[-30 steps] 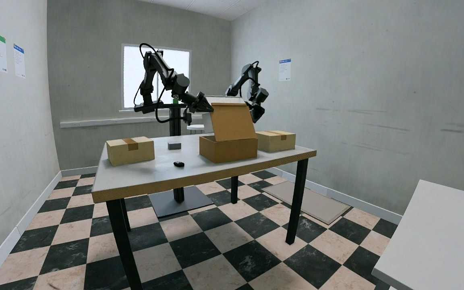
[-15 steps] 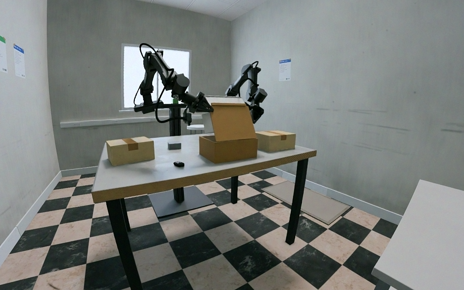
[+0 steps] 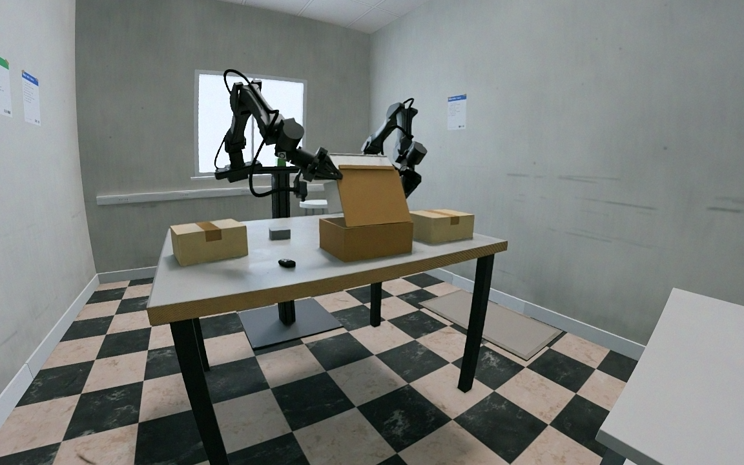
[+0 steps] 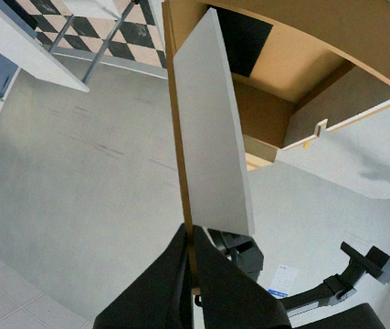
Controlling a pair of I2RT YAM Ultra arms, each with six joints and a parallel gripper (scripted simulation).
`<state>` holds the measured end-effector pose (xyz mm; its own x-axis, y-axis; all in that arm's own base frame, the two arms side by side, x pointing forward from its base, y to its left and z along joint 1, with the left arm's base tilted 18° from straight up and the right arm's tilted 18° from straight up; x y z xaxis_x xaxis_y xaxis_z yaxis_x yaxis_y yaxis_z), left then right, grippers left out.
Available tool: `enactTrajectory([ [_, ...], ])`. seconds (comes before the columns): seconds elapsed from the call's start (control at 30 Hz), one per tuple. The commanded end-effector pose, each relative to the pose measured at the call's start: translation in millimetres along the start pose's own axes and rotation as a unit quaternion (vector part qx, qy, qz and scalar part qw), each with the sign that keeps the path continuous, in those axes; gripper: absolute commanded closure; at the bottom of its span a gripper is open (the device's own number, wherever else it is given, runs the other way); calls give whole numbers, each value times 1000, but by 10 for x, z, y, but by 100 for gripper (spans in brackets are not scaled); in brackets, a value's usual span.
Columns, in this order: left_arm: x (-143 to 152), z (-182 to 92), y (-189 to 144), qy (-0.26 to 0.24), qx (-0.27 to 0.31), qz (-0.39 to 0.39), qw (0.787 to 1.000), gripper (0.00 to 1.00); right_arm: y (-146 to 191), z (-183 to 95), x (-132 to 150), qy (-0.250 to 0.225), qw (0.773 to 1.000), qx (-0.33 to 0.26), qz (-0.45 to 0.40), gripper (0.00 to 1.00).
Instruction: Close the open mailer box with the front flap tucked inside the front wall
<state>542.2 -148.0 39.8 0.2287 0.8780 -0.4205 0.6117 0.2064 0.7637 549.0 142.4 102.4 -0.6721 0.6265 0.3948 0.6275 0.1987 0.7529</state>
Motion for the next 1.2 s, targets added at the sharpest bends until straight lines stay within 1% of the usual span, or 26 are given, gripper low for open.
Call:
enactTrajectory([
  [0.0,-203,80,-220,-29,33,-1,999,99,40,123,93,18,1000,3,-8,99],
  [0.2,-210,100,-308,-34,44,-2,998,99,40,123,93,18,1000,3,-8,99],
  [0.3,-226,84,-265,-34,39,-1,999,99,40,123,93,18,1000,3,-8,99],
  [0.33,-271,67,-191,-42,32,2,999,99,46,123,92,18,1000,1,-9,99],
  [0.37,-215,111,-357,-37,50,-2,998,99,40,123,93,18,1000,3,-8,99],
  [0.4,-217,93,-380,-36,48,-2,998,99,40,123,93,18,1000,3,-8,99],
  [0.47,-279,113,-252,-41,37,2,998,99,40,123,93,18,1000,3,-8,99],
  [0.5,-309,71,-188,-41,31,3,999,99,40,123,93,18,1000,3,-8,99],
  [0.6,-317,50,-209,-41,34,3,999,99,40,123,93,18,1000,3,-8,99],
  [0.7,-295,122,-305,-41,42,1,998,99,40,123,93,18,1000,3,-8,99],
  [0.9,-351,99,-221,-46,33,3,998,99,40,123,93,18,1000,3,-8,99],
  [0.93,-339,158,-263,-47,36,3,998,99,40,123,93,18,1000,3,-8,99],
  [1.17,-398,160,-229,-54,31,5,998,99,40,123,93,18,1000,3,-8,99],
])
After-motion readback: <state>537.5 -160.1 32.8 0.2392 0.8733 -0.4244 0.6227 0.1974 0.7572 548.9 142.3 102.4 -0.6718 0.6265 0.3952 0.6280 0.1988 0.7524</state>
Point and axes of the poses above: on each arm, the point where the finger pads meet when closed, its own z axis out along the fingers, its own y axis across the jaws, x = y × z, the point moved 7 cm from there along -z, back along the fingers, and after that the axes turned 12 degrees about -z, right-handed, at the moved point
